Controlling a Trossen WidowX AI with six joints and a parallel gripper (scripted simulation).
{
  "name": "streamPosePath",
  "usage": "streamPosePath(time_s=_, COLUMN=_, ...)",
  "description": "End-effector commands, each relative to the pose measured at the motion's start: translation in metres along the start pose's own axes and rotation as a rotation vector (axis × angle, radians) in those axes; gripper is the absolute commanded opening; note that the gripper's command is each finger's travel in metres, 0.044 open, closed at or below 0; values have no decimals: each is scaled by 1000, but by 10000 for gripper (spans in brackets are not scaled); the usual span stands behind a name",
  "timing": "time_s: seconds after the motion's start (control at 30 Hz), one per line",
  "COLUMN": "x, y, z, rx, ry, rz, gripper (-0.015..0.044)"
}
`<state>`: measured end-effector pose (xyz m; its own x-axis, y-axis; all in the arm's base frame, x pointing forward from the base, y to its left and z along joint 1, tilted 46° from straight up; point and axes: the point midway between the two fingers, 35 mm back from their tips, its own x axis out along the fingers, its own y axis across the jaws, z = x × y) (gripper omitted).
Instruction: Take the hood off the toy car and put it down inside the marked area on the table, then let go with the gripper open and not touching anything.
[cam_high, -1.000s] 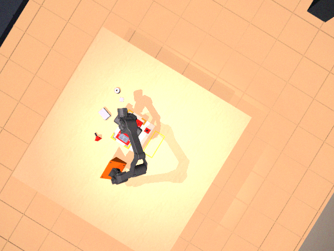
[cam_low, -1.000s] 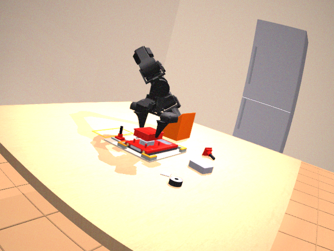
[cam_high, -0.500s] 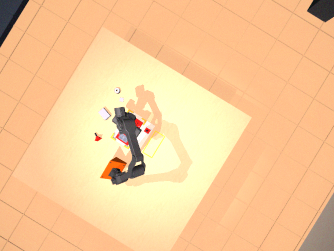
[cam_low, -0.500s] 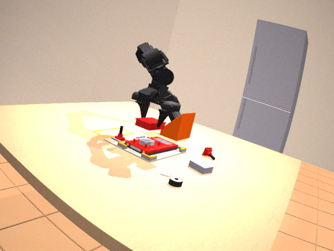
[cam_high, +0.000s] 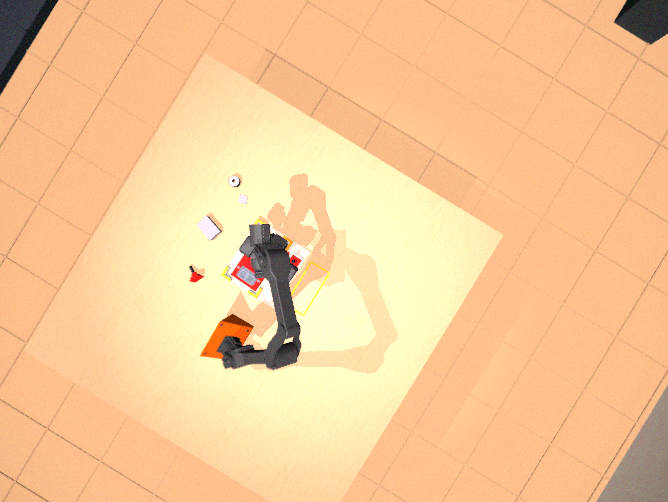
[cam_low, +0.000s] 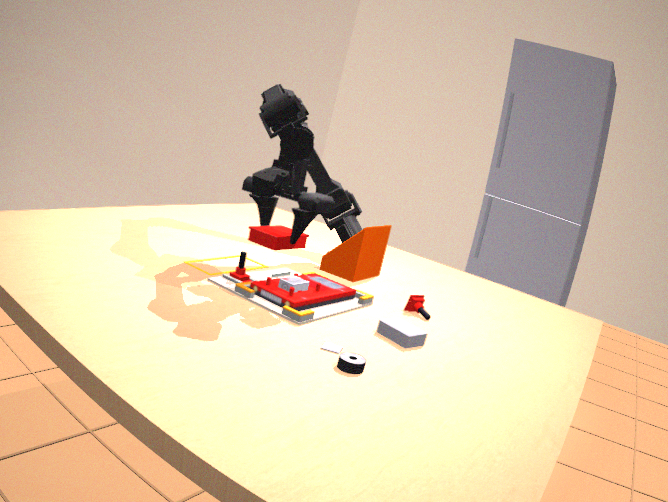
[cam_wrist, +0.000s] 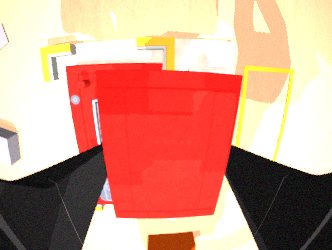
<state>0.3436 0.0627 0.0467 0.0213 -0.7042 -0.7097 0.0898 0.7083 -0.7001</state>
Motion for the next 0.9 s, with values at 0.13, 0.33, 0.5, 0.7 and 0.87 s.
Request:
streamPosePath(time_s=0.13, x=-2, y=-28, z=-1, rx=-6, ry=-2, rz=-2, gripper=0)
streamPosePath(time_s=0.33, x=-3, y=-50, z=-3, rx=-7, ry=-2, rz=-2, gripper=0)
streamPosePath(time_s=0.5, x=-4, y=-69, z=-6, rx=-8, ry=-2, rz=-3, gripper=0)
streamPosePath(time_s=0.7, x=-5, y=-91, z=-10, rx=-9, ry=-3, rz=-5, gripper=0)
streamPosePath(time_s=0.87, x=-5, y=-109, z=-15, rx=-9, ry=-3, rz=-8, gripper=0)
